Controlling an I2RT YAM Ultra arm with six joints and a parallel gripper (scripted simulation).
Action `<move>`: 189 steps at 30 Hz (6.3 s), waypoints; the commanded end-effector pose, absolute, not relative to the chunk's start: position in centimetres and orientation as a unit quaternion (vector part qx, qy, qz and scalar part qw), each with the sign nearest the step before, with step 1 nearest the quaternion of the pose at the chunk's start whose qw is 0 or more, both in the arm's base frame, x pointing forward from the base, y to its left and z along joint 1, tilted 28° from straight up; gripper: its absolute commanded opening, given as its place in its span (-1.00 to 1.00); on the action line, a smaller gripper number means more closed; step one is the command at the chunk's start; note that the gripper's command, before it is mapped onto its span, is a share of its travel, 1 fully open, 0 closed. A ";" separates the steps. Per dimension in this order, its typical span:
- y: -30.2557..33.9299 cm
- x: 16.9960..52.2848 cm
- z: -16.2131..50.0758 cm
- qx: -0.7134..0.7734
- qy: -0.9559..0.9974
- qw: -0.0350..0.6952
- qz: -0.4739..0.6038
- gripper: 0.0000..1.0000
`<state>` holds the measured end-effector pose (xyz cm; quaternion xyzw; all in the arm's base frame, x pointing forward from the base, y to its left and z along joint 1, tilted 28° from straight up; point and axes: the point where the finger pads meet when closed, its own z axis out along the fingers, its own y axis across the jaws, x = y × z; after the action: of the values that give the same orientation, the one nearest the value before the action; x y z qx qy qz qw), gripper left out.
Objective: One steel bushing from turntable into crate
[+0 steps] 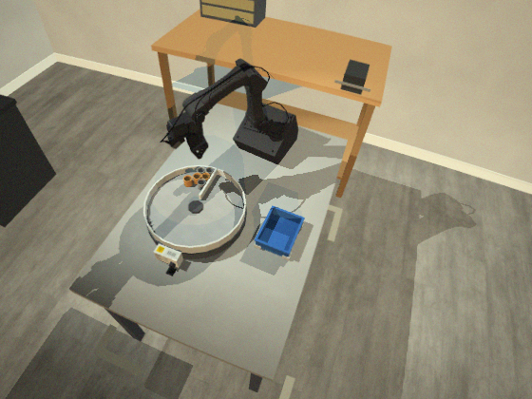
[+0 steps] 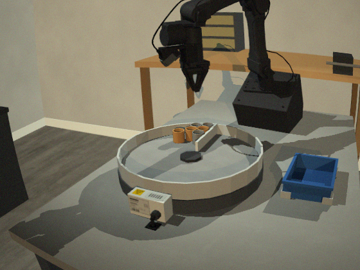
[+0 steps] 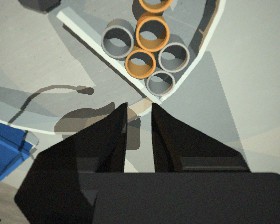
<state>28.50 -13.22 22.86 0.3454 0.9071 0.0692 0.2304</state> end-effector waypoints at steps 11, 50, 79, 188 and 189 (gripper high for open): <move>-13.6 28.5 24.0 0.346 0.904 0.243 0.068 -0.63; -13.6 28.5 24.0 0.346 0.904 0.243 0.068 -0.63; -13.6 28.5 24.0 0.346 0.904 0.243 0.068 -0.63; -12.0 36.1 16.7 0.664 0.704 0.199 0.153 -0.70; -12.0 36.1 16.7 0.664 0.704 0.199 0.153 -0.70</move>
<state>36.23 -12.08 16.27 0.6646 0.7060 0.1549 0.1895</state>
